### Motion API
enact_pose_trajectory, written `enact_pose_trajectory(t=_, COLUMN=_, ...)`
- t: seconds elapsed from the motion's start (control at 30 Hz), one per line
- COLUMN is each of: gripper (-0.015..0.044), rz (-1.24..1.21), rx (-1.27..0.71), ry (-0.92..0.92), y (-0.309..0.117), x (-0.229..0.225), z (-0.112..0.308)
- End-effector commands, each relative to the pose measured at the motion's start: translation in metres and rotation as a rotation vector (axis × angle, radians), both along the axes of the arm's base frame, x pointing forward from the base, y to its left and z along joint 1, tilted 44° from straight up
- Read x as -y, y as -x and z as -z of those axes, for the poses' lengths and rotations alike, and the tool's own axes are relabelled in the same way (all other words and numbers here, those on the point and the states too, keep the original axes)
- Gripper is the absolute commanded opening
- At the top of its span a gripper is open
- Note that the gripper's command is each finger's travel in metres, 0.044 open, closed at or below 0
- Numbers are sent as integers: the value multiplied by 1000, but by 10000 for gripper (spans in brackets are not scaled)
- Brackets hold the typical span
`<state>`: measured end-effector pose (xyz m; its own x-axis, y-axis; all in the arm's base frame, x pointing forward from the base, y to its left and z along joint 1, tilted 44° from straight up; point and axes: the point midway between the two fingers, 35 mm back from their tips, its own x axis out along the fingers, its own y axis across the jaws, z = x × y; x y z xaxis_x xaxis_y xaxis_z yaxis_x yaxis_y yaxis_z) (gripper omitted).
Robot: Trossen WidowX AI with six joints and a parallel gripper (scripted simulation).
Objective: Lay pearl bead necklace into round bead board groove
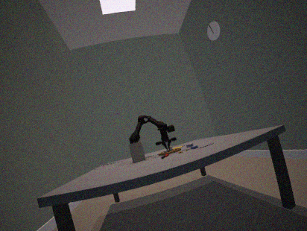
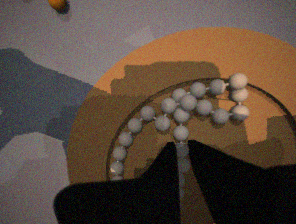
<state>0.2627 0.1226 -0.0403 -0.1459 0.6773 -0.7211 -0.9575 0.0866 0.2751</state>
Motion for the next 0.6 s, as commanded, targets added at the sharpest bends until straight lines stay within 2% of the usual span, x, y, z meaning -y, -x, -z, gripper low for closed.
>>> enact_pose_trajectory(t=0.0, gripper=0, rz=0, rx=1, ry=0, y=0, x=0, z=0)
enact_pose_trajectory(t=0.57, gripper=0, rz=3, rx=-7, ry=-1, y=0, x=3, z=-3)
